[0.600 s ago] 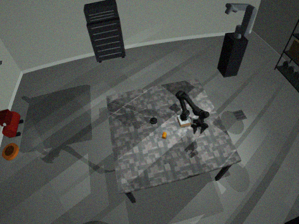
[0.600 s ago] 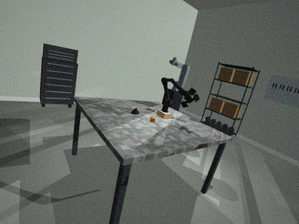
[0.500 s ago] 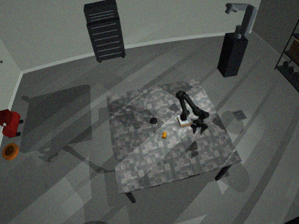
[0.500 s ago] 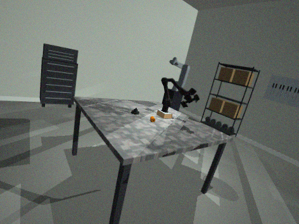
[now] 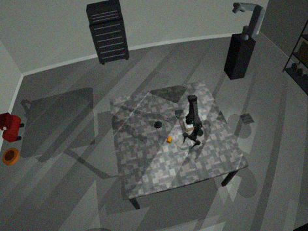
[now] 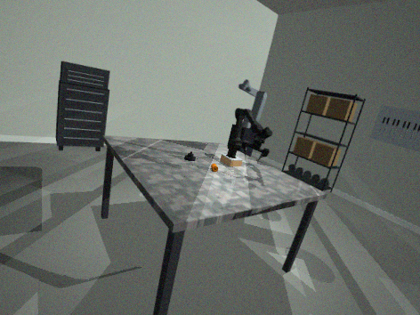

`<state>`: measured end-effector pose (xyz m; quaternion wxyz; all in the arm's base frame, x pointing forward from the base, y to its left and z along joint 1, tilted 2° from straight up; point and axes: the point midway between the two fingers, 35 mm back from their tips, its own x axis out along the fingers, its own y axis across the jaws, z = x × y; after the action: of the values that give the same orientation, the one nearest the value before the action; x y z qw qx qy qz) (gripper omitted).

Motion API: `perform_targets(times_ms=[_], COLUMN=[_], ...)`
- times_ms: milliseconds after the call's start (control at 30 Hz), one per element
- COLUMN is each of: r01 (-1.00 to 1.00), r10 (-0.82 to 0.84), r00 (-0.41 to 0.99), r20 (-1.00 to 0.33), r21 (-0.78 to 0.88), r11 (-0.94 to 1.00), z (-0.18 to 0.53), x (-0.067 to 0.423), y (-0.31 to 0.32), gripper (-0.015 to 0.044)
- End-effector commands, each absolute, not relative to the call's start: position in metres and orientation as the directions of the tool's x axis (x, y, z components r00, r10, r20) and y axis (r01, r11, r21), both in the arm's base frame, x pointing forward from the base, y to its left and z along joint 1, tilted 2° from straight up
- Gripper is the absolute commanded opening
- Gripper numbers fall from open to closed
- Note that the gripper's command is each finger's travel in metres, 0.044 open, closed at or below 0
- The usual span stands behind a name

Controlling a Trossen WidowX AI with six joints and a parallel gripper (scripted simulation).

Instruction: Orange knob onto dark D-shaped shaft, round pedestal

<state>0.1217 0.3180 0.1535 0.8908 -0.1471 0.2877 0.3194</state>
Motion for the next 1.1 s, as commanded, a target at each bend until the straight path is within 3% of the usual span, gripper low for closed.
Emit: perform_targets(times_ms=[0,267,600,1067], r01=[-0.685,-0.791,-0.901,-0.902], r10=[0.340,0.119,0.053,0.054], r00=[0.591,0.404,0.028,0.021], r20=[-0.731,-0.907,-0.998,-0.998], r21=[-0.234,-0.281,-0.002,0.004], r11=[0.690,0.544,0.433,0.432], z=[0.129,0.094,0.068,0.043], x=[0.165,0.236,0.272,0.273], y=[0.300,0.239,0.153,0.153], gripper=[0.0440,0.0440,0.0440,0.0440])
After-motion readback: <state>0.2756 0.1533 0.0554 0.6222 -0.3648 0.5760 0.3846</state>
